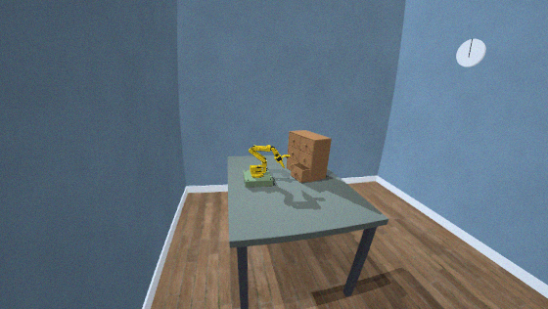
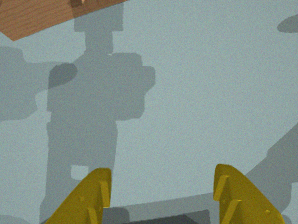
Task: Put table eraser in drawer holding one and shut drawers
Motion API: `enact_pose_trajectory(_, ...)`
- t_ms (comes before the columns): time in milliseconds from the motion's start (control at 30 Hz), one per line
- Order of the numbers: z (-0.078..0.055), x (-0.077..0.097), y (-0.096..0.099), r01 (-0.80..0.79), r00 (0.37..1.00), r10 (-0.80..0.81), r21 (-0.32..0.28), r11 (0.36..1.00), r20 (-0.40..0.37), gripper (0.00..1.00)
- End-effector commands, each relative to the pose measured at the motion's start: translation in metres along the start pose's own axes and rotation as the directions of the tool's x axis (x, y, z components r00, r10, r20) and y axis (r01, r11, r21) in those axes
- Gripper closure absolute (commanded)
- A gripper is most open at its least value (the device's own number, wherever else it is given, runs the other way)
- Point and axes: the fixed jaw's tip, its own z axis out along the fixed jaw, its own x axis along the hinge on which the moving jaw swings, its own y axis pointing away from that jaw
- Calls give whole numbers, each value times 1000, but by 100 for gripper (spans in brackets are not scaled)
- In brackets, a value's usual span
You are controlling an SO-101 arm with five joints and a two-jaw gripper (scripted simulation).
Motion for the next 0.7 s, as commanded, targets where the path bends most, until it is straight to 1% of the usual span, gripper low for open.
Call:
enact_pose_trajectory(0,-8,1,-1,-28,1000,28,4,1000,0,79)
enact_pose_trajectory(233,-23,14,0,-81,996,81,3,997,-45,79)
enact_pose_trajectory(667,-23,14,0,-81,996,81,3,997,-45,79)
